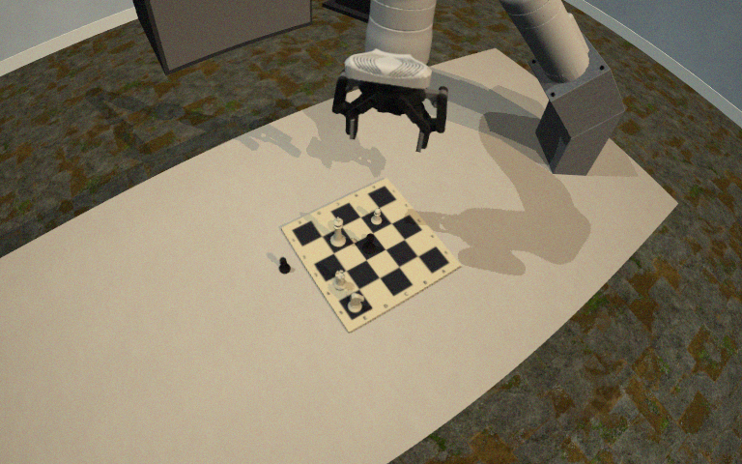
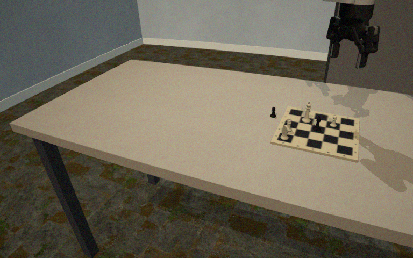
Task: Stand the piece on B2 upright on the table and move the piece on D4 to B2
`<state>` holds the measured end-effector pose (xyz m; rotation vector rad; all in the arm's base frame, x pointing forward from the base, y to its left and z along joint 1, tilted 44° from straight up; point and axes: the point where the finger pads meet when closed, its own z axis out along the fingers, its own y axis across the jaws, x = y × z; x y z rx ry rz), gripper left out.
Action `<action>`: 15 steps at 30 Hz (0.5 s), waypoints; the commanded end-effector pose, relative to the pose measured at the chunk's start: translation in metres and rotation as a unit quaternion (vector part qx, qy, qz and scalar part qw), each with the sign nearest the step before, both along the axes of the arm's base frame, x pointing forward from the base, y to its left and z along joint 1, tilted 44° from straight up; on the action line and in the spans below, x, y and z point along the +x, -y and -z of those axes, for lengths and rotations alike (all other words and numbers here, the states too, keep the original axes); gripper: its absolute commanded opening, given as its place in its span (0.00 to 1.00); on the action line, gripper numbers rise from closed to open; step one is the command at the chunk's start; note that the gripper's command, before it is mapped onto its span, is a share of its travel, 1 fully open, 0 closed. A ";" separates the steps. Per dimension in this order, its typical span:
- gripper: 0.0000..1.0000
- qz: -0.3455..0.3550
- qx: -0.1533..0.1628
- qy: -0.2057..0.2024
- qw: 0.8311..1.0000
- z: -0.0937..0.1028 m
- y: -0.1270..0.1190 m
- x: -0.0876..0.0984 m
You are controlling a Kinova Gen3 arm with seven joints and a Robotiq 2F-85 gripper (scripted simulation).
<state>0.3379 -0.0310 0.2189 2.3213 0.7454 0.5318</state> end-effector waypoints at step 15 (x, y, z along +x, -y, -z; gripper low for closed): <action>1.00 0.000 0.000 0.000 1.000 0.000 0.000 0.000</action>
